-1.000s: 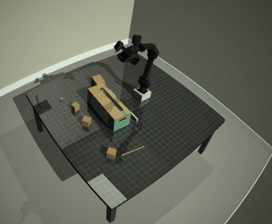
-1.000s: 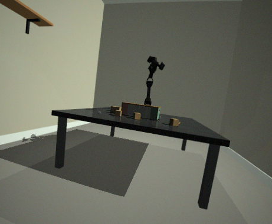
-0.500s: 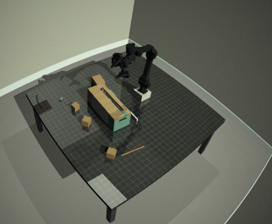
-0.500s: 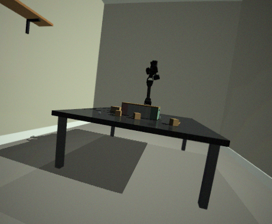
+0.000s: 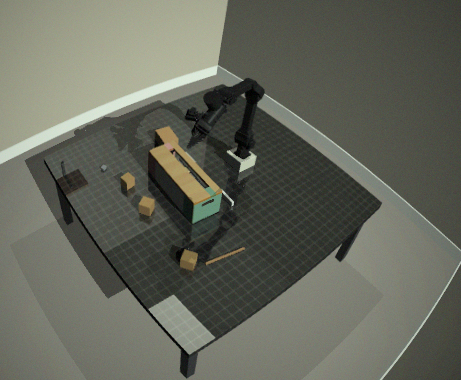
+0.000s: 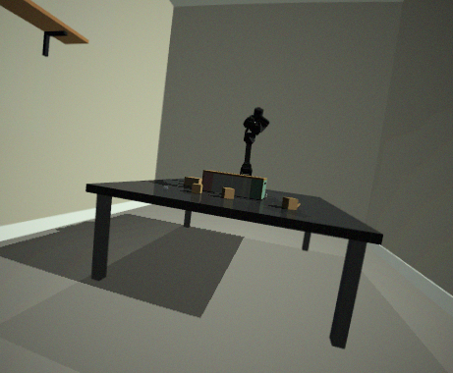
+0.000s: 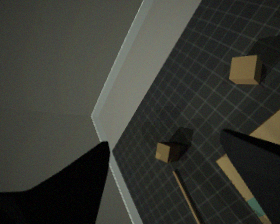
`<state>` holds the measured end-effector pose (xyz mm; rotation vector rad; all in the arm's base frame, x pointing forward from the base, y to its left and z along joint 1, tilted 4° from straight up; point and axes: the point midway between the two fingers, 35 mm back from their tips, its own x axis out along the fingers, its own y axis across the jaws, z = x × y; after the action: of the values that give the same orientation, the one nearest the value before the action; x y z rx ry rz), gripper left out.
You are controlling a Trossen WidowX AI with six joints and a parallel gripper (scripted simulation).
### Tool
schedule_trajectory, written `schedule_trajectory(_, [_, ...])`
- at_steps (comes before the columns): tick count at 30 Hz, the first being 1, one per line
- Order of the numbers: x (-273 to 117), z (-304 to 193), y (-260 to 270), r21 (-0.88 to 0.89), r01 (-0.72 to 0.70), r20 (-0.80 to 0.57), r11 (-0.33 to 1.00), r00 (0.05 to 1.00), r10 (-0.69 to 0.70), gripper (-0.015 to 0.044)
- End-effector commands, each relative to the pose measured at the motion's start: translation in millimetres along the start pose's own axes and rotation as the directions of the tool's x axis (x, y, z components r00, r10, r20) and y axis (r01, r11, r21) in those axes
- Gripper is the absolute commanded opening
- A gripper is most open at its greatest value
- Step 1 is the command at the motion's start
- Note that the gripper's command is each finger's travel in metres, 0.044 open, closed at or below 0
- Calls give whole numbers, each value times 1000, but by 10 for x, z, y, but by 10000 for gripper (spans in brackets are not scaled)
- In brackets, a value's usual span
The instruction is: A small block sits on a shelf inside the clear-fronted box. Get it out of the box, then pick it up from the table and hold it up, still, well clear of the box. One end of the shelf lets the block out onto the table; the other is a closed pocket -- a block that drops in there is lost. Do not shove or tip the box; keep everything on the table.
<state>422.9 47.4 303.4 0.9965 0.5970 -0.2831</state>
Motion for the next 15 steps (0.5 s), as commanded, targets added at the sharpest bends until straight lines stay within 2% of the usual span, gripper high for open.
schedule_trajectory(1, [292, -286, -674, -573, 201, -71, 795, 954, -292, 400])
schedule_trajectory(8, [335, -449, -1095, -884, 136, -105, 447, 874, -474, 400])
schedule_trajectory(15, [295, -591, -1499, -991, -119, -125, 53, 757, -641, 400])
